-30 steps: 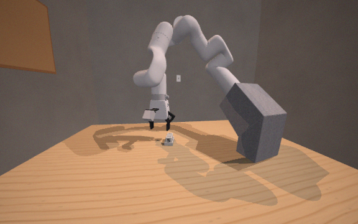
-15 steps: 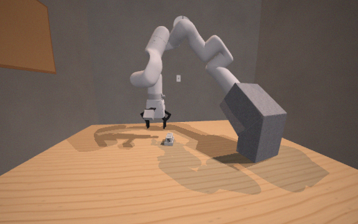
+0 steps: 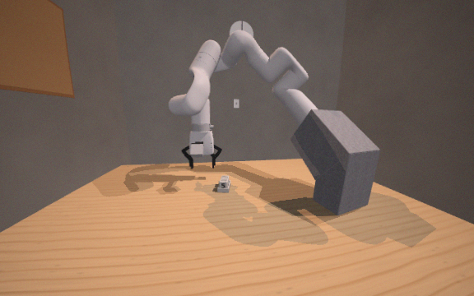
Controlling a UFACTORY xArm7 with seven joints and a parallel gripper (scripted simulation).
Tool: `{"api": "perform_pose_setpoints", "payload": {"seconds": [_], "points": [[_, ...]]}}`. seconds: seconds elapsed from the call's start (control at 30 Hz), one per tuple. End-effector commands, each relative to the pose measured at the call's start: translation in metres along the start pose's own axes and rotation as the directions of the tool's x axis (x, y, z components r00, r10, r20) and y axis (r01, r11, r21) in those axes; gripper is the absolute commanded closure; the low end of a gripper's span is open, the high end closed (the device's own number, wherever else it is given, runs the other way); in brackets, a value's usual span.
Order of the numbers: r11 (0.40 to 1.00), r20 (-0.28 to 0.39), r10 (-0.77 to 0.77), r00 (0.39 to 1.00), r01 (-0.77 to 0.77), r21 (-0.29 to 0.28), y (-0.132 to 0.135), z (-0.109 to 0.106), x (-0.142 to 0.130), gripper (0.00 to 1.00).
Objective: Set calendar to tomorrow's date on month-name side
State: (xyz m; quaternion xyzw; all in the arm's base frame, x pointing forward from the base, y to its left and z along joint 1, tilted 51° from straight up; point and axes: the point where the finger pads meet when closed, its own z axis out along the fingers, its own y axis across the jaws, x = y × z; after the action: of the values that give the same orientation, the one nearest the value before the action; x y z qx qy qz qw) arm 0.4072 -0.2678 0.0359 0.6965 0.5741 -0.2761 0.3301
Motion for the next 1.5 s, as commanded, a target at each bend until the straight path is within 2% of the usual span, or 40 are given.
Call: {"api": "perform_pose_setpoints", "payload": {"seconds": [0.0, 0.47, 1.47], "points": [[1.000, -0.003, -0.005, 1.000, 0.005, 0.000, 0.002, 0.005, 0.000, 0.00], [1.000, -0.003, -0.005, 1.000, 0.005, 0.000, 0.002, 0.032, 0.000, 0.00], [1.000, -0.003, -0.005, 1.000, 0.005, 0.000, 0.002, 0.033, 0.000, 0.00]]}}
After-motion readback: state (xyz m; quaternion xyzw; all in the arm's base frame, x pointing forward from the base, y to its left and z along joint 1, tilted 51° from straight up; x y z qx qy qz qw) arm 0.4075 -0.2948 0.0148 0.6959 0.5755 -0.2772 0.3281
